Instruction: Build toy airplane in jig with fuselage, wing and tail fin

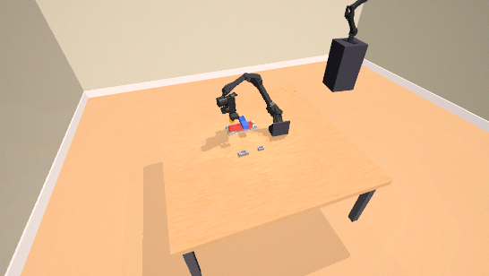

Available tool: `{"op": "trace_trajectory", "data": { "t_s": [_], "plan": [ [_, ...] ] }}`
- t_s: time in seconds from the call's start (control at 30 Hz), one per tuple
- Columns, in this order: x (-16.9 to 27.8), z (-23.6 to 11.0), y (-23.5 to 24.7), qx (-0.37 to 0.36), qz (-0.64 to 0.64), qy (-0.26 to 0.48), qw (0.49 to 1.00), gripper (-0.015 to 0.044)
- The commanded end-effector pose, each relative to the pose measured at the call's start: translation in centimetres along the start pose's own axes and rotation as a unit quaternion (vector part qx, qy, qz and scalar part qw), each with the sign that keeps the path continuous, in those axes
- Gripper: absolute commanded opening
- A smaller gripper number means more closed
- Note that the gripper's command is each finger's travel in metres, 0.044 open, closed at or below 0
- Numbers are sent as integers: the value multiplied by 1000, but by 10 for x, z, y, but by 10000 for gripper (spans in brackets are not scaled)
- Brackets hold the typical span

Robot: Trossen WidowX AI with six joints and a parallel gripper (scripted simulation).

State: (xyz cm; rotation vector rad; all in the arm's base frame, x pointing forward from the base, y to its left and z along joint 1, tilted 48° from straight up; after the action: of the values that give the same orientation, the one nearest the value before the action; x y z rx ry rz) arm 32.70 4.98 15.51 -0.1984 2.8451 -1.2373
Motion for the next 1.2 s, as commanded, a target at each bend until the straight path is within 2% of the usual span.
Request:
{"op": "trace_trajectory", "data": {
  "t_s": [0.0, 0.8, 0.83, 0.97, 1.03, 1.13, 1.17],
  "plan": [
    [0, 5, 0, 2, -2, -1, 1000, 66],
    [1, 38, -1, 3, -2, -1, 1000, 66],
    [0, 36, -1, 1, 1, 0, 1000, 79],
    [0, 36, -1, 1, 1, 0, 1000, 52],
    [0, 36, -1, 1, 1, 0, 1000, 0],
    [0, 36, -1, 1, 1, 0, 1000, 0],
    [0, 36, -1, 1, 1, 0, 1000, 26]
  ]
}}
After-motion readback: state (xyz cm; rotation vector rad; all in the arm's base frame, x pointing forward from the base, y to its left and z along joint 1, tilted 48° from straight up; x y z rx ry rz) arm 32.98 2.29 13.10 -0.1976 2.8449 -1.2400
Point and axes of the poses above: the point midway between the two fingers, 35 mm back from their tips, its own z axis out along the fingers, its own y axis across the jaws, x = y × z, the point moved 6 cm from there along -z, back along the fingers
